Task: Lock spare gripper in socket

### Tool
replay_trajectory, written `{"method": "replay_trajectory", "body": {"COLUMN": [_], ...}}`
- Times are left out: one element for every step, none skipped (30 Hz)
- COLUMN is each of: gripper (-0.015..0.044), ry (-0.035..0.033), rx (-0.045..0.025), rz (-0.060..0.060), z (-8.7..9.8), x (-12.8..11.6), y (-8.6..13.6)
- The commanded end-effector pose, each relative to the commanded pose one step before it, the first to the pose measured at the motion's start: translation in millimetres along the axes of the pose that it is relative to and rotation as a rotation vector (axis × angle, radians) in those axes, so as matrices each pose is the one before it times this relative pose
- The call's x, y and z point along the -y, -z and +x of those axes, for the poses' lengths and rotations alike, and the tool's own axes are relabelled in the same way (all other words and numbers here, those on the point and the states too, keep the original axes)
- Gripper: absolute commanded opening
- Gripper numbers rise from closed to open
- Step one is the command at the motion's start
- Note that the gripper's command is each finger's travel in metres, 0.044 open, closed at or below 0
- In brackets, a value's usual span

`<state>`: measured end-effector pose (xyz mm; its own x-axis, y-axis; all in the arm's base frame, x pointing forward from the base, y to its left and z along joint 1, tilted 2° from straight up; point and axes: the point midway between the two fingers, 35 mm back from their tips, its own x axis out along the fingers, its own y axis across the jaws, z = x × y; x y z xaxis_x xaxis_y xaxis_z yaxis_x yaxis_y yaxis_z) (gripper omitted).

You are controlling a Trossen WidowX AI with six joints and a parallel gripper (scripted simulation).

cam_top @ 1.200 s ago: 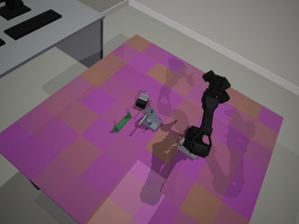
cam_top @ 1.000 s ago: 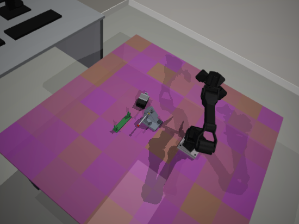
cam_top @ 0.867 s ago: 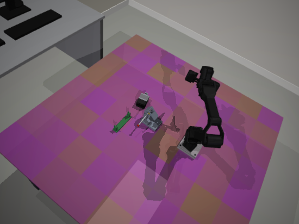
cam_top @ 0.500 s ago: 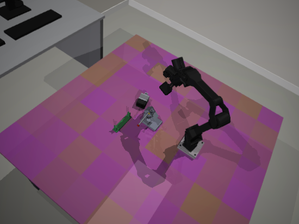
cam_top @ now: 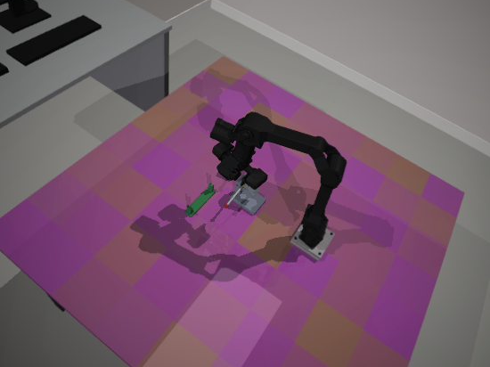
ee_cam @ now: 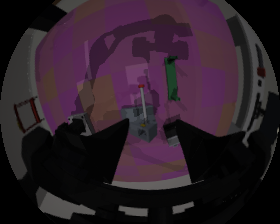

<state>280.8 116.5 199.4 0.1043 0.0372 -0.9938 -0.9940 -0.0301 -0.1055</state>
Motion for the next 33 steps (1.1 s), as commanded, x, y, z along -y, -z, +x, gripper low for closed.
{"method": "replay_trajectory", "body": {"gripper": [0.0300, 0.0300, 0.0300, 0.0300, 0.0300, 0.0300, 0.0300, 0.0300, 0.0300, 0.0300, 0.0300, 0.0300, 0.0300, 0.0300, 0.0300, 0.0300, 0.0300, 0.0300, 0.0300, 0.0300, 0.0300, 0.0300, 0.0300, 0.0300, 0.0300, 0.0300, 0.0300, 0.0300, 0.0300, 0.0300, 0.0300, 0.0300, 0.0300], "ry": [-0.04828, 0.00000, 0.00000, 0.00000, 0.00000, 0.00000, 0.00003, 0.00005, 0.00006, 0.00007, 0.00005, 0.00003, 0.00000, -0.00005, -0.00008, -0.00007, -0.00003, 0.00000, 0.00000, 0.00001, 0.00001, 0.00001, 0.00001, 0.00001, 0.00001, 0.00000, 0.00000, 0.00000, 0.00000, 0.00000, 0.00000, 0.00000, -0.00001], "rx": [-0.00200, 0.00000, 0.00000, 0.00000, 0.00000, 0.00000, 0.00001, 0.00001, 0.00002, 0.00002, 0.00001, 0.00001, 0.00000, -0.00002, -0.00003, -0.00002, -0.00001, 0.00000, 0.00000, 0.00000, 0.00000, 0.00001, 0.00001, 0.00001, 0.00001, 0.00001, 0.00001, 0.00001, 0.00001, 0.00001, 0.00000, 0.00000, 0.00000], "rz": [-0.1381, 0.0000, 0.0000, 0.0000, 0.0000, 0.0000, 0.0000, 0.0000, 0.0000, 0.0000, 0.0000, 0.0000, 0.0000, 0.0000, 0.0000, 0.0000, 0.0000, 0.0000, 0.0000, 0.0000, 0.0000, 0.0000, 0.0000, 0.0000, 0.0000, 0.0000, 0.0000, 0.0000, 0.0000, 0.0000, 0.0000, 0.0000, 0.0000], "z": [-2.20, 0.00, 0.00, 0.00, 0.00, 0.00, 1.88, 3.33, 4.93, 6.81, 7.45, 8.39, 9.59, 10.80, 9.28, 5.68, 1.89, 0.27, 0.55, 0.81, 1.07, 1.33, 1.55, 1.64, 1.66, 1.66, 1.66, 1.65, 1.65, 1.65, 1.65, 1.65, 1.65], "x": [-8.49, 0.00, 0.00, 0.00, 0.00, 0.00, 0.25, 0.40, 0.52, 0.56, 0.40, 0.20, -0.11, -0.55, -0.83, -0.67, -0.25, 0.02, 0.04, 0.06, 0.07, 0.08, 0.09, 0.08, 0.07, 0.06, 0.05, 0.04, 0.02, 0.01, -0.01, -0.02, -0.03], "y": [-15.55, 0.00, 0.00, 0.00, 0.00, 0.00, -0.07, -0.12, -0.15, -0.17, -0.12, -0.06, 0.02, 0.15, 0.23, 0.19, 0.07, -0.01, -0.02, -0.03, -0.04, -0.05, -0.06, -0.06, -0.06, -0.06, -0.06, -0.05, -0.05, -0.05, -0.05, -0.04, -0.05]}}
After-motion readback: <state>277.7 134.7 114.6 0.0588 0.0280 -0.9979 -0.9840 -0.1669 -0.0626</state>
